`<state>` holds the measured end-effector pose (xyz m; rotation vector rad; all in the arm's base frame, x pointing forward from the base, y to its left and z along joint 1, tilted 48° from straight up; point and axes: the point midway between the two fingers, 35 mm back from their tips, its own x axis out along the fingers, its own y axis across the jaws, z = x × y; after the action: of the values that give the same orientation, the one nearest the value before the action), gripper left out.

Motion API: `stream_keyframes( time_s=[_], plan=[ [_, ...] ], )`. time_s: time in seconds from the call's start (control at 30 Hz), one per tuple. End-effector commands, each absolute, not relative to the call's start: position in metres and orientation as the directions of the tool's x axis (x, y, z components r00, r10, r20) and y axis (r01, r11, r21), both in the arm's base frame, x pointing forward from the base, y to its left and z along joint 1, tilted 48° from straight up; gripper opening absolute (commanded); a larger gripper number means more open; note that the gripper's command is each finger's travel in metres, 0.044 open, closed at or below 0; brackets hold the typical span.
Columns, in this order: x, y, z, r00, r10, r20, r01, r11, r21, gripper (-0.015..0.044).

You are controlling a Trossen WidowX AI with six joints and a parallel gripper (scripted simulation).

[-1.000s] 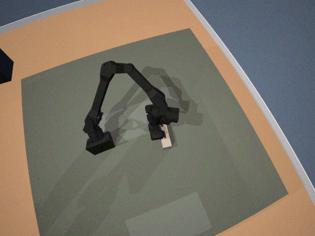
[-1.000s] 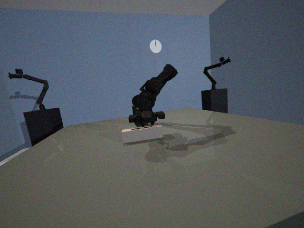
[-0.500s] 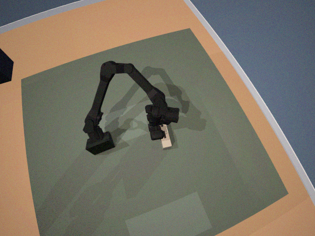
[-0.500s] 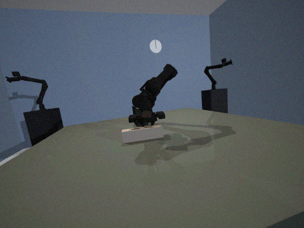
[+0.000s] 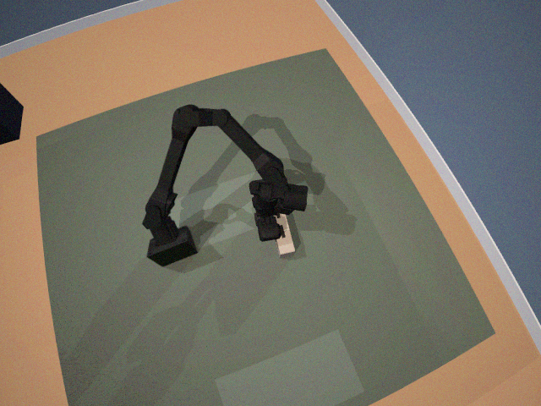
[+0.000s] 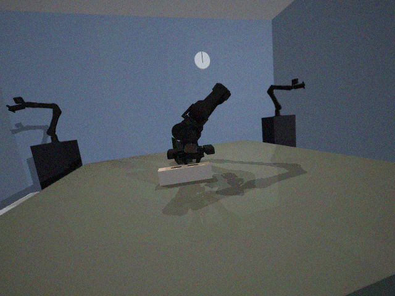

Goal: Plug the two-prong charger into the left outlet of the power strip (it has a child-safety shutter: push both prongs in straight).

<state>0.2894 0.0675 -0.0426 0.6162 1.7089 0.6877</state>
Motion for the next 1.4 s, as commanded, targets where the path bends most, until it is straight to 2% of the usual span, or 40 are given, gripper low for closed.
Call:
stream_keyframes(
  time_s=[0.0, 1.37],
  plan=[
    [0.2951, 0.0684, -0.0426, -0.205, 0.713, -0.671, 0.030, 0.690, 0.724, 0.0000],
    [0.2974, 0.0650, -0.0392, -0.205, 0.713, -0.671, 0.030, 0.690, 0.724, 0.0000]
  ],
)
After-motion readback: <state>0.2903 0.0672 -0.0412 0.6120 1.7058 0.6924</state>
